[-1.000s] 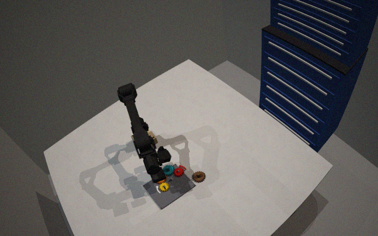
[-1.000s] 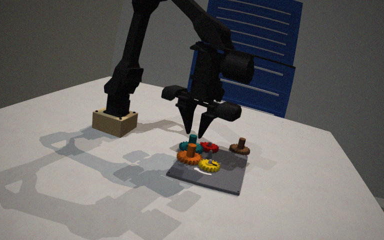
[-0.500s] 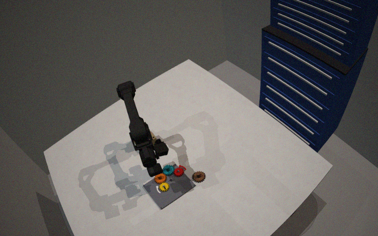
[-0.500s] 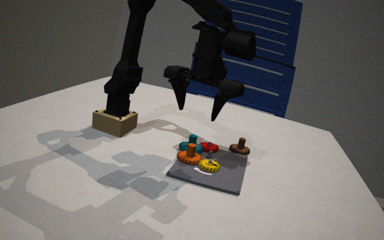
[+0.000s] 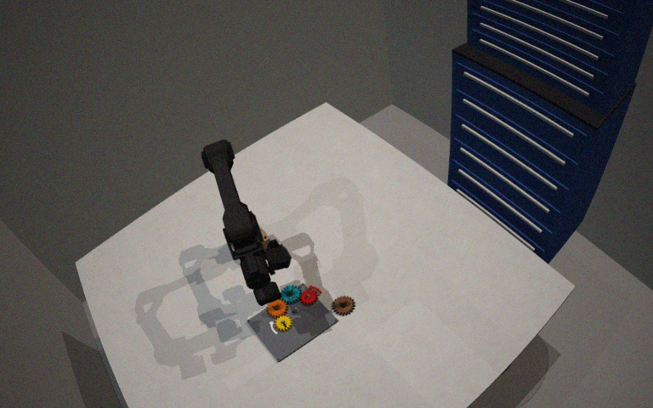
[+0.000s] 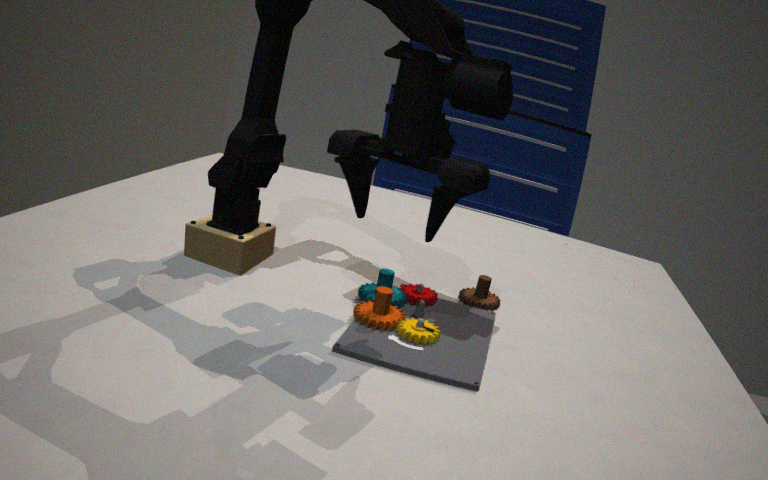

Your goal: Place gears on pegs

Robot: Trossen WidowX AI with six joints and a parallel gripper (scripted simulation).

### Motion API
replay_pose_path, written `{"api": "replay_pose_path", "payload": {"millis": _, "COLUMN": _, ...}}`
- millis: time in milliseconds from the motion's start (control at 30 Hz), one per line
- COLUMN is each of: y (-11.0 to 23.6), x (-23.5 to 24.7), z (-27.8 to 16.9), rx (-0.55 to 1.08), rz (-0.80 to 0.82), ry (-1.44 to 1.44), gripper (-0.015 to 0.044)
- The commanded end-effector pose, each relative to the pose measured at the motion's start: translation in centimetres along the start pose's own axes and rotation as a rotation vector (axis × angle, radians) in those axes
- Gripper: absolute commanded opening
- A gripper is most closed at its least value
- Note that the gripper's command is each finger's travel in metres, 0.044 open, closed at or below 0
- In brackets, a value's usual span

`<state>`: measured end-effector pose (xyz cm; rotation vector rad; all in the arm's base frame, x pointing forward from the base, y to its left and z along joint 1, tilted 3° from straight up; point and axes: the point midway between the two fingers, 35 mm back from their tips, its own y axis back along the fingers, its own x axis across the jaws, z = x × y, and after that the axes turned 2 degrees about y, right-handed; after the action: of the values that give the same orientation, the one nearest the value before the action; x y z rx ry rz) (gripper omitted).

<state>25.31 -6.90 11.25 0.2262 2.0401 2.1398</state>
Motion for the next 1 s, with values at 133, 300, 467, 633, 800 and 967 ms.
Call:
{"api": "replay_pose_path", "payload": {"millis": 133, "y": 0.0, "x": 0.0, "z": 0.0, "rx": 0.000, "rz": 0.000, "ry": 0.006, "gripper": 0.0440}}
{"api": "replay_pose_path", "payload": {"millis": 300, "y": 0.0, "x": 0.0, "z": 0.0, "rx": 0.000, "rz": 0.000, "ry": 0.006, "gripper": 0.0440}}
{"api": "replay_pose_path", "payload": {"millis": 467, "y": 0.0, "x": 0.0, "z": 0.0, "rx": 0.000, "rz": 0.000, "ry": 0.006, "gripper": 0.0440}}
{"api": "replay_pose_path", "payload": {"millis": 633, "y": 0.0, "x": 0.0, "z": 0.0, "rx": 0.000, "rz": 0.000, "ry": 0.006, "gripper": 0.0440}}
{"api": "replay_pose_path", "payload": {"millis": 800, "y": 0.0, "x": 0.0, "z": 0.0, "rx": 0.000, "rz": 0.000, "ry": 0.006, "gripper": 0.0440}}
{"api": "replay_pose_path", "payload": {"millis": 967, "y": 0.8, "x": -0.7, "z": 4.6, "rx": -0.002, "rz": -0.015, "ry": 0.006, "gripper": 0.0440}}
